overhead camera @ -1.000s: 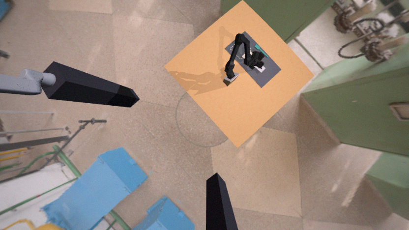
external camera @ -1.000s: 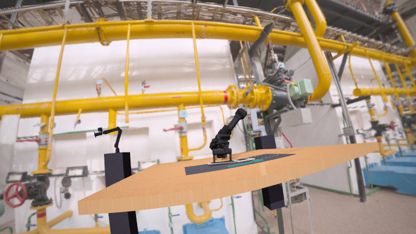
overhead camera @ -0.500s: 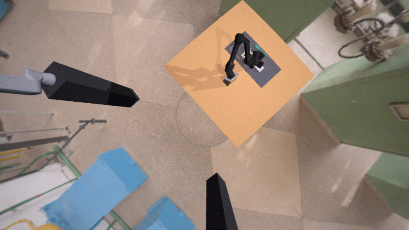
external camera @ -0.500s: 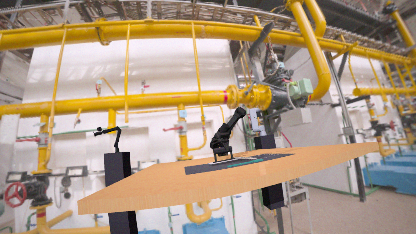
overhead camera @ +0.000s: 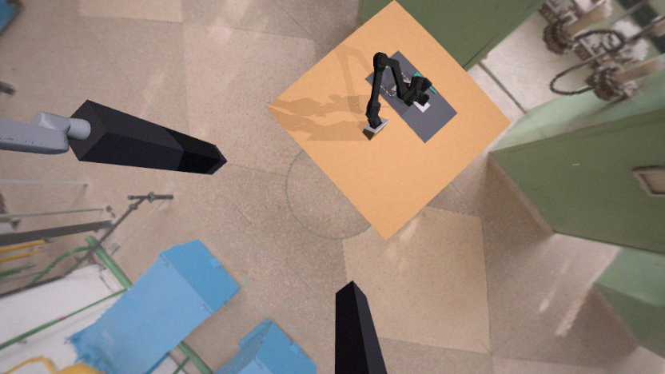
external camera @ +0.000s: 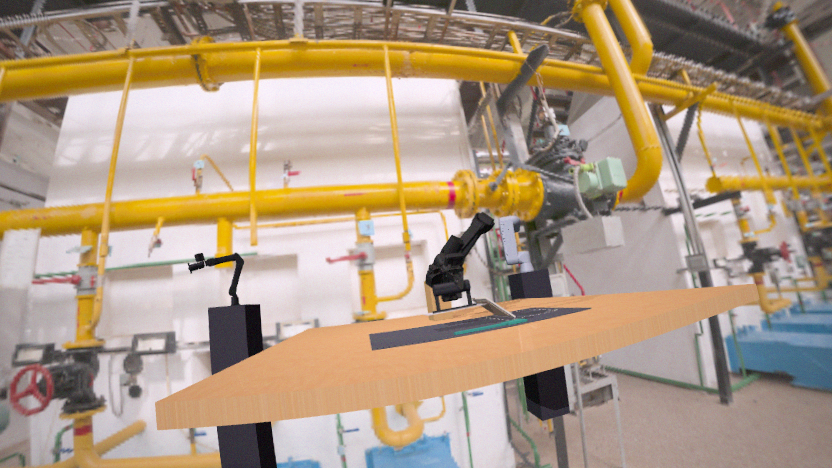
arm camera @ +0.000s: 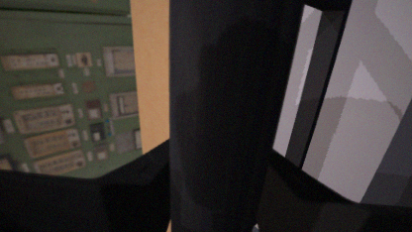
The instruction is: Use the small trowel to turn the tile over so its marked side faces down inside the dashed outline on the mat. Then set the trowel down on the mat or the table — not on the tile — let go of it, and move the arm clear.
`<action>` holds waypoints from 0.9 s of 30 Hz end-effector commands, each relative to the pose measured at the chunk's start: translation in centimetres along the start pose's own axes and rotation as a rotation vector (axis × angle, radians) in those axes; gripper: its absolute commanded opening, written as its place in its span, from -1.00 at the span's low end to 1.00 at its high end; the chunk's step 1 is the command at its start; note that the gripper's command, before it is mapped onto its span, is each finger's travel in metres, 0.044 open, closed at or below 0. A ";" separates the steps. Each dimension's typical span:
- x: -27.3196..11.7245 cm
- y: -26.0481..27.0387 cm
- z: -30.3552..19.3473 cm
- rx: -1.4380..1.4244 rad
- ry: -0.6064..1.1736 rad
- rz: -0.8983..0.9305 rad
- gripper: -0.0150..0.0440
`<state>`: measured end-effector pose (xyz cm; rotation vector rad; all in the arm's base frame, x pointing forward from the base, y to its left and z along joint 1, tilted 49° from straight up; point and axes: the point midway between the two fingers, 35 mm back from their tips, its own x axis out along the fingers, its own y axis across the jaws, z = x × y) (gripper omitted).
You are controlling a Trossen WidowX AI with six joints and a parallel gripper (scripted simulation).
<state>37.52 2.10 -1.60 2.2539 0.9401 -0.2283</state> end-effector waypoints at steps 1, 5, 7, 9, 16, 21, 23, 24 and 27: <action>-0.7 1.1 -1.0 -0.013 0.004 0.015 -0.49; -1.0 1.4 -2.1 -0.012 0.004 0.015 -0.49; -1.1 1.6 -2.7 -0.012 0.004 0.015 -0.49; -1.2 1.7 -3.2 -0.012 0.004 0.015 -0.49; -1.4 1.8 -5.4 -0.012 0.005 0.015 -0.49; -1.2 1.7 -6.8 -0.011 0.005 0.015 -0.49; -1.1 1.5 -7.4 -0.011 0.005 0.015 -0.49; -1.1 1.5 -7.7 -0.011 0.005 0.015 -0.49; -1.0 1.4 -8.0 -0.010 0.005 0.015 -0.49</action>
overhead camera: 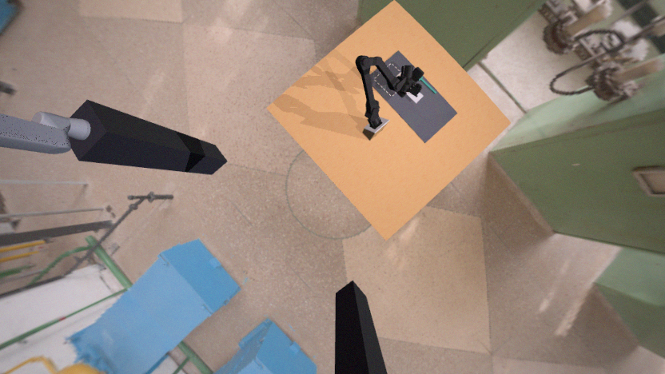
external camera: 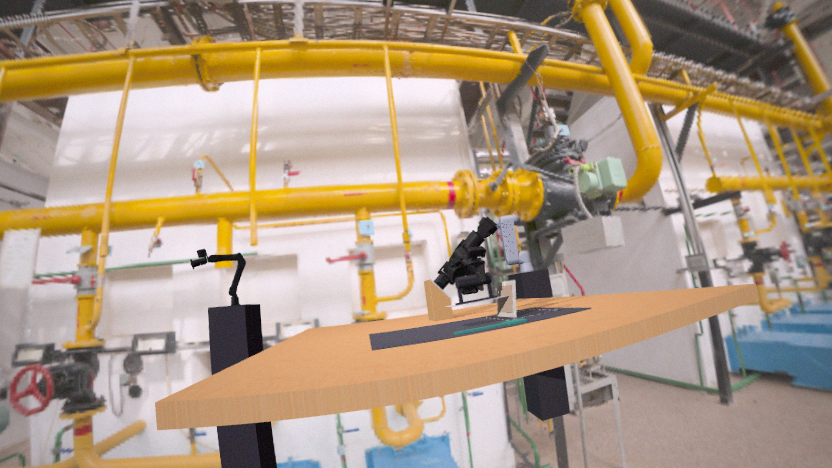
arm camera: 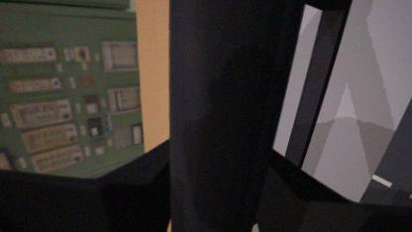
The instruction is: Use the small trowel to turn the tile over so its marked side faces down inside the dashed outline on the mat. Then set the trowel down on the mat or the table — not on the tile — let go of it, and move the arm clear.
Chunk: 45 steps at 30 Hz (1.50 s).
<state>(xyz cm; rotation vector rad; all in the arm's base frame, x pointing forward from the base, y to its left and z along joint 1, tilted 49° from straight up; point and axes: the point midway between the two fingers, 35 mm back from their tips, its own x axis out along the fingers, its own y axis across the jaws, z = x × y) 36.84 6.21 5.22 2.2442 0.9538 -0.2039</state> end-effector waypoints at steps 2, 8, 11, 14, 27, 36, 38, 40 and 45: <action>-0.2 0.4 -0.1 0.003 -0.012 0.020 -0.49; -0.9 1.4 2.4 0.001 -0.017 0.016 -0.49; -1.5 2.0 4.0 0.000 -0.017 0.016 -0.49; -2.1 2.6 5.6 0.001 -0.015 0.019 -0.49; -2.3 2.7 5.9 0.001 -0.014 0.020 -0.49; -2.3 2.7 5.9 0.001 -0.014 0.020 -0.49; -2.3 2.7 5.9 0.001 -0.014 0.020 -0.49; -2.3 2.7 5.9 0.001 -0.014 0.020 -0.49; -2.3 2.7 5.9 0.001 -0.014 0.020 -0.49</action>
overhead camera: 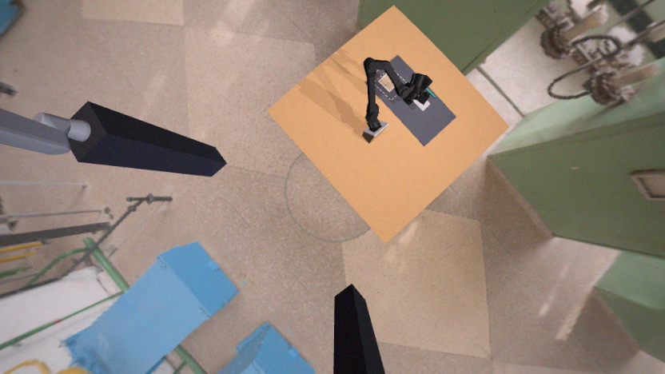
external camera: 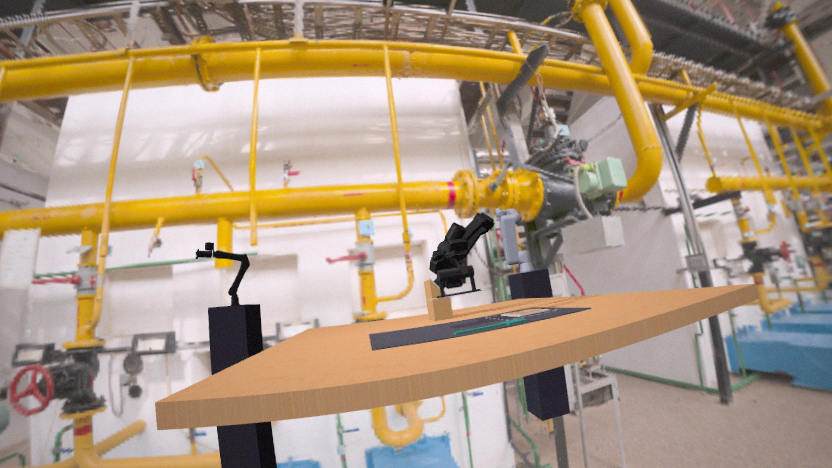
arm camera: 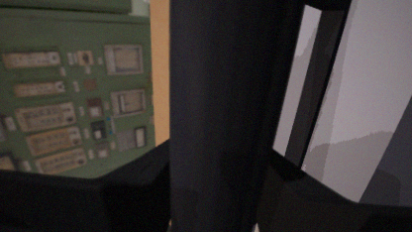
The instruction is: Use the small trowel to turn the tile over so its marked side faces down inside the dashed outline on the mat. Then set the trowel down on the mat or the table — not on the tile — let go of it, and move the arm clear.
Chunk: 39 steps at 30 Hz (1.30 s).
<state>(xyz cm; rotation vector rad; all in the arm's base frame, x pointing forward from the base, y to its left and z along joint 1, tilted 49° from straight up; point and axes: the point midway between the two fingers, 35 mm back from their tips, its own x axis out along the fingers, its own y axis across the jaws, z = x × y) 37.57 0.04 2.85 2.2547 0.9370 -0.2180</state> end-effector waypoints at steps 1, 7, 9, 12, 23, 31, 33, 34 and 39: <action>-0.1 0.4 0.1 -0.010 -0.002 0.010 -0.49; -0.1 0.4 0.1 -0.010 -0.002 0.010 -0.49; -0.1 0.4 0.1 -0.010 -0.002 0.010 -0.49; 0.0 0.0 0.0 0.000 0.000 0.000 -0.49; 0.4 -0.1 0.2 0.019 -0.009 -0.011 -0.49; 2.5 0.9 3.9 0.235 -0.159 -0.042 -0.49; 3.0 1.0 4.8 0.289 -0.200 -0.048 -0.49; 3.3 1.1 5.3 0.315 -0.221 -0.051 -0.49; 4.4 1.3 7.7 0.444 -0.328 -0.064 -0.49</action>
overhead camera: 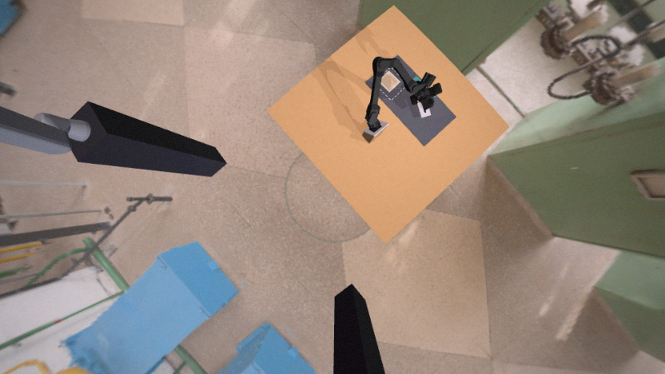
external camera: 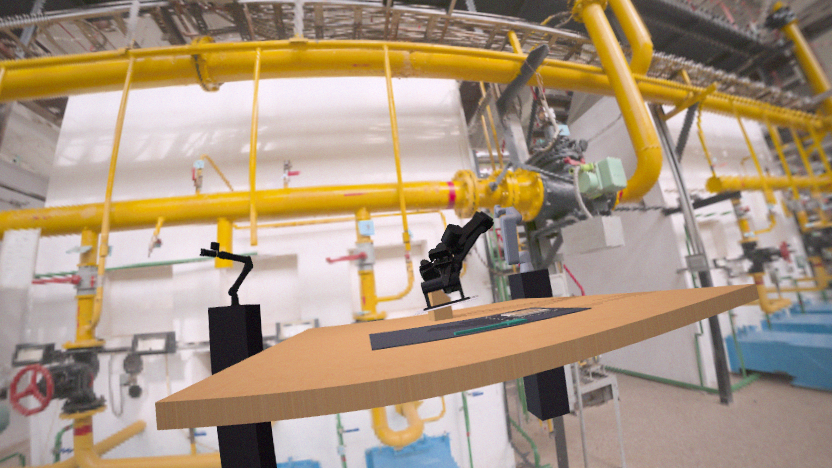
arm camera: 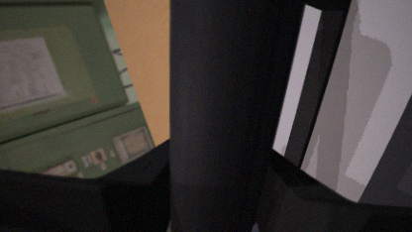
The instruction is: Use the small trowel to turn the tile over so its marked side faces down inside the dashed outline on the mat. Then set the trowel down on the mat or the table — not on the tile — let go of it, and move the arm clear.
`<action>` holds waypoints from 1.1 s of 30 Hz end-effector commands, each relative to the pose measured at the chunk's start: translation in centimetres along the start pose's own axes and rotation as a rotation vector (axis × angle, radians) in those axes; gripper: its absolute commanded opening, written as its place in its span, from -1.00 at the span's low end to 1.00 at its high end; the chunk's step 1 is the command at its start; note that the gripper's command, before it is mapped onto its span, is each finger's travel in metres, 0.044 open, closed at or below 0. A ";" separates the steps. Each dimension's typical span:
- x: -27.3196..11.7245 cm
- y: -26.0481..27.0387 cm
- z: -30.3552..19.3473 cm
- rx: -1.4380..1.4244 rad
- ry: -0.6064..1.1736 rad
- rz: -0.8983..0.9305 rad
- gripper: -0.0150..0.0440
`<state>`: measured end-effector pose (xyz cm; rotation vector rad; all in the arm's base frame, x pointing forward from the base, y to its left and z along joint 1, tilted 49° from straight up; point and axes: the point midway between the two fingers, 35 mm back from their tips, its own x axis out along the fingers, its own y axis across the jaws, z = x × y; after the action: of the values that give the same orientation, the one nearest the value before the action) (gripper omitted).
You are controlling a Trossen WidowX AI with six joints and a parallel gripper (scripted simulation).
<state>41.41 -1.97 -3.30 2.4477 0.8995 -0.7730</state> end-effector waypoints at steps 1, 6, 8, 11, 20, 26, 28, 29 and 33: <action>0.8 1.5 1.2 0.092 -0.075 0.017 -0.49; 2.2 2.3 3.0 0.216 -0.184 0.013 -0.49; 2.7 2.5 3.7 0.263 -0.228 0.013 -0.49; 3.4 2.9 4.8 0.332 -0.296 0.016 -0.49; 4.9 3.4 8.1 0.520 -0.506 0.039 -0.49; 5.5 3.5 10.2 0.628 -0.650 0.067 -0.49; 5.6 3.5 10.9 0.661 -0.698 0.079 -0.49; 5.7 3.5 11.2 0.676 -0.723 0.085 -0.49; 5.8 3.4 12.5 0.735 -0.820 0.114 -0.49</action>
<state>42.92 -7.51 -15.50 2.3133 0.2583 -2.0580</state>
